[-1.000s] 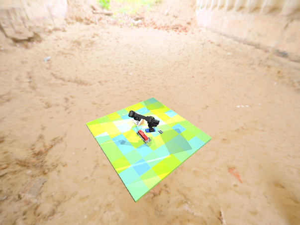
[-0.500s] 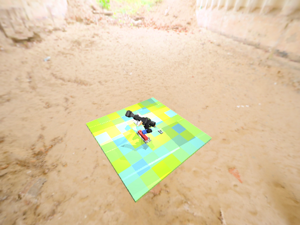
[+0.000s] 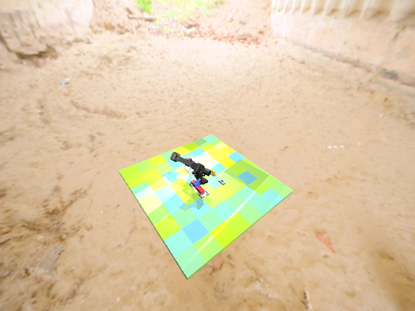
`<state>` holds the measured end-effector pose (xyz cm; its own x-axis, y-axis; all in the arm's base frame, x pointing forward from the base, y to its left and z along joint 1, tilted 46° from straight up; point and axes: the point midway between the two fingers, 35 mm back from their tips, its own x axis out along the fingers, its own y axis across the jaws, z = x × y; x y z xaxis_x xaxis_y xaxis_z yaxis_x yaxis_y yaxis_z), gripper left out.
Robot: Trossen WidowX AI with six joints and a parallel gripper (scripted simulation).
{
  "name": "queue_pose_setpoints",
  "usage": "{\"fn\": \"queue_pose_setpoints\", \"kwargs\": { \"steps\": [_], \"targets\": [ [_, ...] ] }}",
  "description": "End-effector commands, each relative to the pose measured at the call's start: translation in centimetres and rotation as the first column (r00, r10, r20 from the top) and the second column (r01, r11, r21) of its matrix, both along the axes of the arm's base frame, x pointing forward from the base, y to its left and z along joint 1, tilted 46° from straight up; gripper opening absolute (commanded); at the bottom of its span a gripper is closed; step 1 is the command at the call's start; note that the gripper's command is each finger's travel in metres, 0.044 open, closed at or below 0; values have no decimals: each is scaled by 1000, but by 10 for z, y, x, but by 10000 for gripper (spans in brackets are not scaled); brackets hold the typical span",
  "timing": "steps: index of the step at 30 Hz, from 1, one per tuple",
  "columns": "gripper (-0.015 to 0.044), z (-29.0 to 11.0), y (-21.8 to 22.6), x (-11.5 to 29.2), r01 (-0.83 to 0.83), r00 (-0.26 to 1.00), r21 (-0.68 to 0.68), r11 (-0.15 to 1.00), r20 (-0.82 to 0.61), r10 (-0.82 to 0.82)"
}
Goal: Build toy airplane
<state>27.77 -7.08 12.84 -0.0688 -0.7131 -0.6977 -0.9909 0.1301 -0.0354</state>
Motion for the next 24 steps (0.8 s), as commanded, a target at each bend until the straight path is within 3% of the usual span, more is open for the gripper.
{"fn": "queue_pose_setpoints", "kwargs": {
  "steps": [1, 3, 24],
  "targets": [
    [157, 3, -2, -2, -13, 1000, -2, 1000, -1, 13],
    [195, 3, -2, -2, -13, 1000, -2, 1000, -1, 13],
    [195, 3, -2, -2, -13, 1000, -2, 1000, -1, 13]
  ]
}}
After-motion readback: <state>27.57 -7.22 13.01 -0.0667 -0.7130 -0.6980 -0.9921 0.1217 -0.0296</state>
